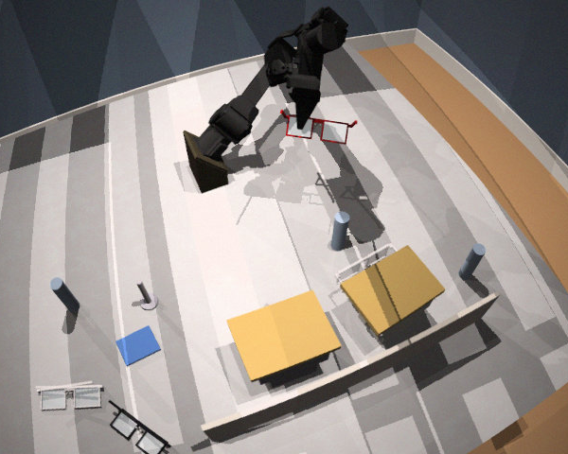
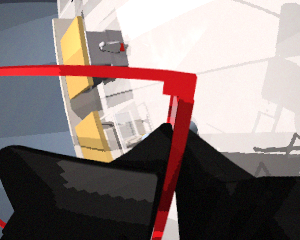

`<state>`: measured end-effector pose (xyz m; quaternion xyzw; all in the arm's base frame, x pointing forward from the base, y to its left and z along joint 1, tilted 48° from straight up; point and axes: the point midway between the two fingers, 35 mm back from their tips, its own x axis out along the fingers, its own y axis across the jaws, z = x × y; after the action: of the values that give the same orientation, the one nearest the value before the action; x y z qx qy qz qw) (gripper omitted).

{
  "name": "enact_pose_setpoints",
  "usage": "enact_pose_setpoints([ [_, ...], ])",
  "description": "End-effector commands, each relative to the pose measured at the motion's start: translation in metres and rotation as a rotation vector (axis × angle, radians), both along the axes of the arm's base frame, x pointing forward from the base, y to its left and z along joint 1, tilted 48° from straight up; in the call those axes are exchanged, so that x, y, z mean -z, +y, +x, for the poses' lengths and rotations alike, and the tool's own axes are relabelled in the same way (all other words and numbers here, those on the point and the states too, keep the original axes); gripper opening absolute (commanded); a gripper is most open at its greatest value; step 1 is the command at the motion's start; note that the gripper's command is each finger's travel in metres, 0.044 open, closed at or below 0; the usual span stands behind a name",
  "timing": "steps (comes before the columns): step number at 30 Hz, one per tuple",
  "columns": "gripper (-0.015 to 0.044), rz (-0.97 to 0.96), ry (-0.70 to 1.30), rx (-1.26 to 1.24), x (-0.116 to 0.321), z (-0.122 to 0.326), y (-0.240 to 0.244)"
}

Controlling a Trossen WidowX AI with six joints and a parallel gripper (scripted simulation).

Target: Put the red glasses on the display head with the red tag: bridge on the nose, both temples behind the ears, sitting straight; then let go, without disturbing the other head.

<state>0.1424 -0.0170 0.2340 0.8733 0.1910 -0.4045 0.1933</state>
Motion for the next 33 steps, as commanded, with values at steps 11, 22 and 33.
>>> enact_pose_setpoints([
  [11, 0.0, -0.005, 0.018, -0.039, 0.002, 0.008, -0.007],
  [22, 0.0, 0.001, 0.076, -0.158, 0.016, 0.031, -0.028],
  [33, 0.0, 0.019, 0.119, -0.28, 0.036, 0.052, -0.049],
])
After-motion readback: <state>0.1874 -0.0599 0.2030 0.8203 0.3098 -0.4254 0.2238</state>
